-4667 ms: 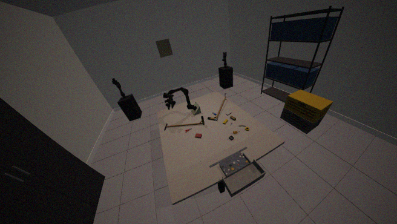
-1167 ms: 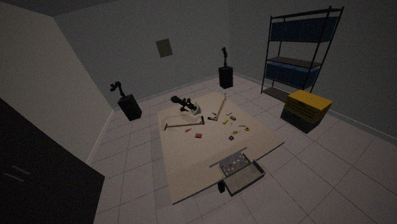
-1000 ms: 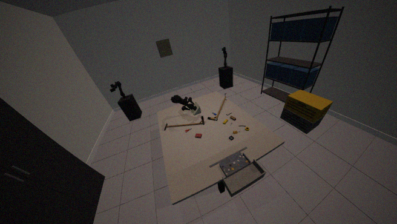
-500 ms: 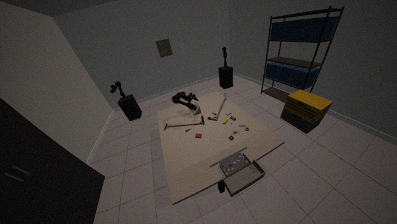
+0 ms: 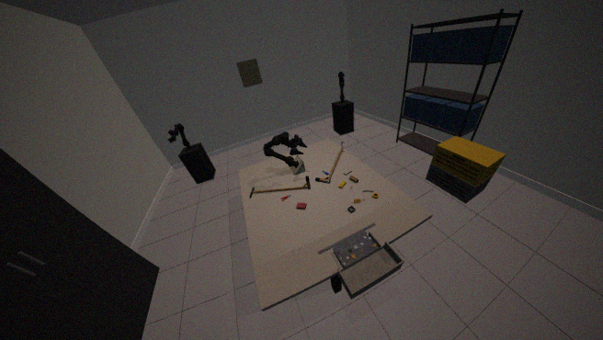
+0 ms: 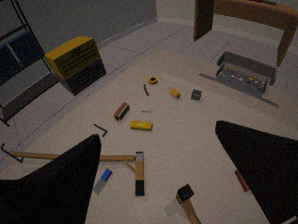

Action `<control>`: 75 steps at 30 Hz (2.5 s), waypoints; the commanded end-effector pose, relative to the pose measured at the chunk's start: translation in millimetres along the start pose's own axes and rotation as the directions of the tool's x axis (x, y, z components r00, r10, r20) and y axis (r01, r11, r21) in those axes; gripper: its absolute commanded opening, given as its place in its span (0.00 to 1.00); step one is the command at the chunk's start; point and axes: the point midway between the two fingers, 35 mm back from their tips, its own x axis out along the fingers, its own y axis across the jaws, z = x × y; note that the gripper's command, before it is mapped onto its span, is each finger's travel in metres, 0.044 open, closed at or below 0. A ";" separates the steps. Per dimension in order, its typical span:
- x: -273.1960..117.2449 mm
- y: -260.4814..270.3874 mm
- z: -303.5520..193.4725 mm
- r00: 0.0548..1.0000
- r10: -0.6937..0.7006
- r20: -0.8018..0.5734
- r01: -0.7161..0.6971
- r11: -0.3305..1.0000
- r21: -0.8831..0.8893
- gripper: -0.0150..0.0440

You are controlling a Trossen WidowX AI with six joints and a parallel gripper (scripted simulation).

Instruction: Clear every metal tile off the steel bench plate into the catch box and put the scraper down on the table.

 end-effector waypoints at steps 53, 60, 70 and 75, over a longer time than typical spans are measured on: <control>11.2 291.6 18.8 0.993 0.120 -0.015 -0.096 0.707 -0.700 1.00; 5.7 328.1 7.3 0.992 0.125 -0.008 -0.086 0.635 -0.768 1.00; -3.9 378.0 -14.6 0.992 0.129 0.008 -0.061 0.520 -0.852 1.00; -9.2 401.8 -27.9 0.991 0.132 0.019 -0.044 0.459 -0.887 1.00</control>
